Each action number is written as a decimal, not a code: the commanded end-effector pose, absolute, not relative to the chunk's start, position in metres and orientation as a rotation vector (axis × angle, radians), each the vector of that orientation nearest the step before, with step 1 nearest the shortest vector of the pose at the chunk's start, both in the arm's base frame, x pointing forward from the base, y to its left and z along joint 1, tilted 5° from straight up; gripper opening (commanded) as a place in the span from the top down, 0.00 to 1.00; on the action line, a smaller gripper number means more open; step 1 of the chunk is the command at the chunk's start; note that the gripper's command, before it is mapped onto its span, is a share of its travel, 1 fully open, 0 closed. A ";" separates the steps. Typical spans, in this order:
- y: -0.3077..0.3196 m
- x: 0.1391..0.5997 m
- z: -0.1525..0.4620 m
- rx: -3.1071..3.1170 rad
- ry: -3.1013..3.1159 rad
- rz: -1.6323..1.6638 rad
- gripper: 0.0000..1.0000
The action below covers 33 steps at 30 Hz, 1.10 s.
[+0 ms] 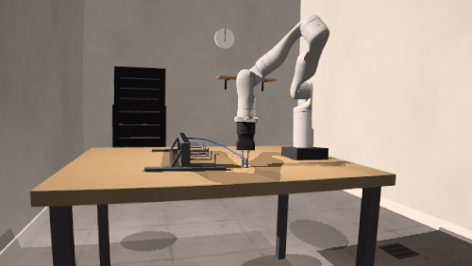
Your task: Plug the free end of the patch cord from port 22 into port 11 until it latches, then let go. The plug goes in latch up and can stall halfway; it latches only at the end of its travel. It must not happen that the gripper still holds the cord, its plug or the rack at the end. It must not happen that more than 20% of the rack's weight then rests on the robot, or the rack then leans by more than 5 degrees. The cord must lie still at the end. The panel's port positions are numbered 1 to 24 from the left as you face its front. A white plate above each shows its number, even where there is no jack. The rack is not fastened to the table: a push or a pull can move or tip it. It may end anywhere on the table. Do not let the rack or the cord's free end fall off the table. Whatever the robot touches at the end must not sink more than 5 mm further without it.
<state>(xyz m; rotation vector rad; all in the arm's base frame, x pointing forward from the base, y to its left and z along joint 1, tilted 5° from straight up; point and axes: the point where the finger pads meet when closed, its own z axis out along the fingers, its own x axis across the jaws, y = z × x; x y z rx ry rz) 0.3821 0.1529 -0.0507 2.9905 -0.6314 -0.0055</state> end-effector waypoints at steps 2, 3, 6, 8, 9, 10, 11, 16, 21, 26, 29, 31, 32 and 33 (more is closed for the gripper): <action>0.153 0.383 -0.050 2.992 -0.632 -0.004 1.00; 0.153 0.383 -0.050 2.992 -0.632 -0.004 1.00; 0.153 0.383 -0.050 2.992 -0.632 -0.004 1.00; 0.153 0.383 -0.050 2.992 -0.632 -0.004 1.00; 0.153 0.383 -0.050 2.992 -0.632 -0.004 1.00; 0.153 0.383 -0.050 2.992 -0.632 -0.004 1.00; 0.153 0.383 -0.050 2.992 -0.632 -0.004 1.00; 0.153 0.383 -0.049 2.992 -0.632 -0.004 1.00; 0.154 0.383 -0.046 2.992 -0.632 -0.004 1.00; 0.154 0.383 -0.043 2.992 -0.632 -0.004 1.00; 0.154 0.383 -0.039 2.992 -0.632 -0.004 1.00; 0.154 0.383 -0.036 2.992 -0.632 -0.004 1.00; 0.154 0.383 -0.034 2.992 -0.632 -0.004 1.00; 0.155 0.383 -0.032 2.992 -0.632 -0.004 1.00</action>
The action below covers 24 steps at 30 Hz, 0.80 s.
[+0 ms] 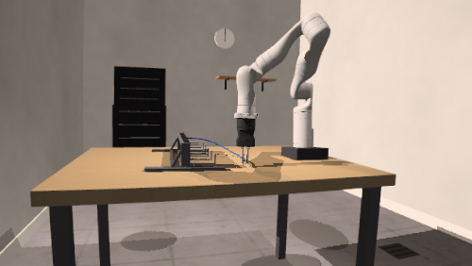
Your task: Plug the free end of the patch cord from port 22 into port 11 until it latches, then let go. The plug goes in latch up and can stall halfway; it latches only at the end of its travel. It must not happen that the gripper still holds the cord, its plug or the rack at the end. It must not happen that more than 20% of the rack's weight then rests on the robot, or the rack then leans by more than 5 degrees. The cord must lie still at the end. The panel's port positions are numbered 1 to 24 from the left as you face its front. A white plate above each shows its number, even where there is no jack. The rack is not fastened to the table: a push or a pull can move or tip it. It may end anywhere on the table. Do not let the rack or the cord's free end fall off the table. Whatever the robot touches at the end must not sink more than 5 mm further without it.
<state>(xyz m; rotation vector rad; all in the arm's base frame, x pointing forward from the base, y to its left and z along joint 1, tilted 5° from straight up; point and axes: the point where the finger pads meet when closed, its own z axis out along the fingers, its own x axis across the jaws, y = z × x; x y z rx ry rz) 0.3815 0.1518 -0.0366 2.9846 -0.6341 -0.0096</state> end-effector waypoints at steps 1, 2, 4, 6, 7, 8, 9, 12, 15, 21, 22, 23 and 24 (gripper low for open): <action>0.155 0.383 -0.031 2.992 -0.632 -0.004 1.00; 0.155 0.383 -0.029 2.992 -0.632 -0.004 1.00; 0.155 0.383 -0.025 2.992 -0.632 -0.004 1.00; 0.156 0.383 -0.021 2.992 -0.632 -0.004 1.00; 0.156 0.383 -0.020 2.992 -0.632 -0.004 1.00; 0.156 0.383 -0.020 2.992 -0.632 -0.004 1.00; 0.156 0.383 -0.020 2.992 -0.632 -0.004 1.00; 0.156 0.383 -0.014 2.992 -0.632 -0.004 1.00; 0.157 0.383 -0.009 2.992 -0.632 -0.004 1.00; 0.157 0.384 0.000 2.992 -0.632 -0.004 1.00; 0.157 0.384 0.001 2.992 -0.632 -0.004 1.00; 0.157 0.384 0.003 2.992 -0.632 -0.004 1.00; 0.158 0.384 0.004 2.992 -0.632 -0.004 1.00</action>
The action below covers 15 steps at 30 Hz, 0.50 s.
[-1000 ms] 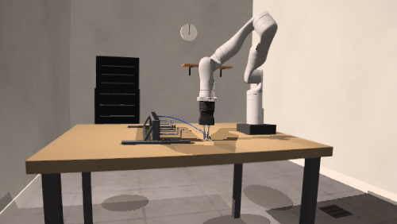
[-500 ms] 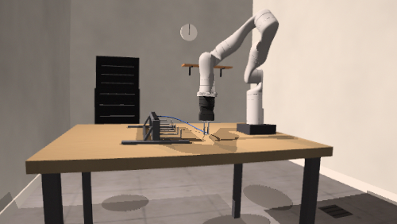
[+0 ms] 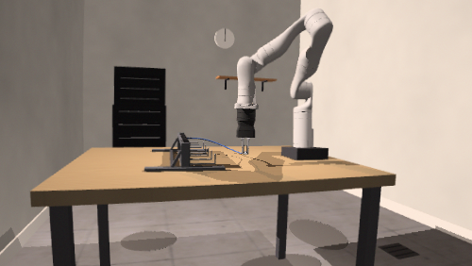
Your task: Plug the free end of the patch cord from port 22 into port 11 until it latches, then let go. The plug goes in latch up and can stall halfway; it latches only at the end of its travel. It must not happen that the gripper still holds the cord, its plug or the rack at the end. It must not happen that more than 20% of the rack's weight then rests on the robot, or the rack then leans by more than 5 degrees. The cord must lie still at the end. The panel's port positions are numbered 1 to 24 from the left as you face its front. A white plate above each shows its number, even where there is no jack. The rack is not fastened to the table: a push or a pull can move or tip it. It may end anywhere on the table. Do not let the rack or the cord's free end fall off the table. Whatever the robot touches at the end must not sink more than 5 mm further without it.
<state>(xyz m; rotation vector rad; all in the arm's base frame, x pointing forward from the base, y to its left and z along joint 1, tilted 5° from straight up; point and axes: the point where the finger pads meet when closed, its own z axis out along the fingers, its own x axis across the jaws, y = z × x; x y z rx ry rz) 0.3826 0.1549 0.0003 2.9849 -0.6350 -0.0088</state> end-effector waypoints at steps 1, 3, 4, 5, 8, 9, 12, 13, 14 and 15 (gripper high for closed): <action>0.158 0.384 0.004 2.992 -0.632 -0.004 1.00; 0.158 0.384 0.005 2.992 -0.632 -0.004 1.00; 0.158 0.384 0.006 2.992 -0.632 -0.004 1.00; 0.158 0.384 0.006 2.992 -0.632 -0.004 1.00; 0.158 0.384 0.008 2.992 -0.632 -0.004 1.00; 0.158 0.384 0.009 2.992 -0.632 -0.004 1.00; 0.158 0.384 0.009 2.992 -0.632 -0.004 1.00; 0.158 0.384 0.010 2.992 -0.632 -0.004 1.00; 0.158 0.384 0.010 2.992 -0.632 -0.004 1.00; 0.158 0.384 0.010 2.992 -0.632 -0.004 1.00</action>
